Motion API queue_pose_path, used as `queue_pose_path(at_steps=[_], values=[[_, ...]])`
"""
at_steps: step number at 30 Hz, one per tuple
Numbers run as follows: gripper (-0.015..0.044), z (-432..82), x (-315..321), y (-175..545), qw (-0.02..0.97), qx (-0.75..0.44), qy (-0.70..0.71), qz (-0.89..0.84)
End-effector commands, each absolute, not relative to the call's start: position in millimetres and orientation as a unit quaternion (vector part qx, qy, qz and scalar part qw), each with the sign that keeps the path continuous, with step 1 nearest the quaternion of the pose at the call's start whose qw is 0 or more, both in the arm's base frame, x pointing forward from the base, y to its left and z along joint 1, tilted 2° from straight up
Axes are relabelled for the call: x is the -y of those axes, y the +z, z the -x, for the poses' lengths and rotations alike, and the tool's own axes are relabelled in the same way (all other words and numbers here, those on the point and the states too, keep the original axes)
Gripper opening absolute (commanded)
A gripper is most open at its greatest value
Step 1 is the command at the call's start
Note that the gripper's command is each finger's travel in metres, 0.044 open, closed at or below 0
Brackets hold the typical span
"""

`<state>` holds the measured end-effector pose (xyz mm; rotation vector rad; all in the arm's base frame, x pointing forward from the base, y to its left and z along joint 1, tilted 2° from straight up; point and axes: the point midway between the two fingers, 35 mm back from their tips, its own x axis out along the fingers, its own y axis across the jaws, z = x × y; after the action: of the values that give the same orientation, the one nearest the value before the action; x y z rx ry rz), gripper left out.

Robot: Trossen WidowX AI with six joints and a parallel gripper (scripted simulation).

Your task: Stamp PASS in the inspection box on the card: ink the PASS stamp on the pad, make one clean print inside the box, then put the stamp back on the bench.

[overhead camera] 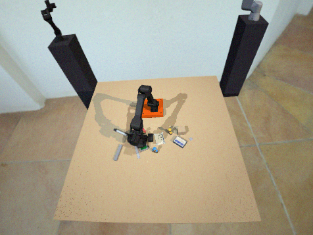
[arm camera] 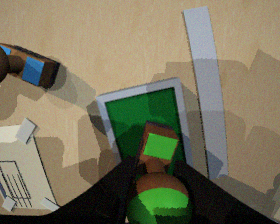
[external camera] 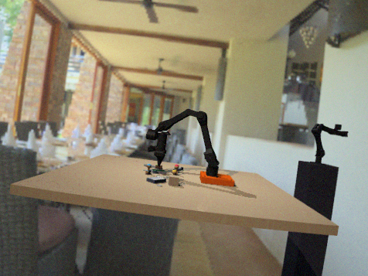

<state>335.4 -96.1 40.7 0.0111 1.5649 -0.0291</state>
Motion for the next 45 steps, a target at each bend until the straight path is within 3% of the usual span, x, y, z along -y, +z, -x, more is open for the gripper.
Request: queue_pose_path(at_steps=[1,45], values=[[0.0000,-334.5,96.4,37.2,0.708,-0.706,-0.014,-0.004],[0.0000,-334.2,96.2,28.6,0.708,-0.706,-0.014,-0.004]])
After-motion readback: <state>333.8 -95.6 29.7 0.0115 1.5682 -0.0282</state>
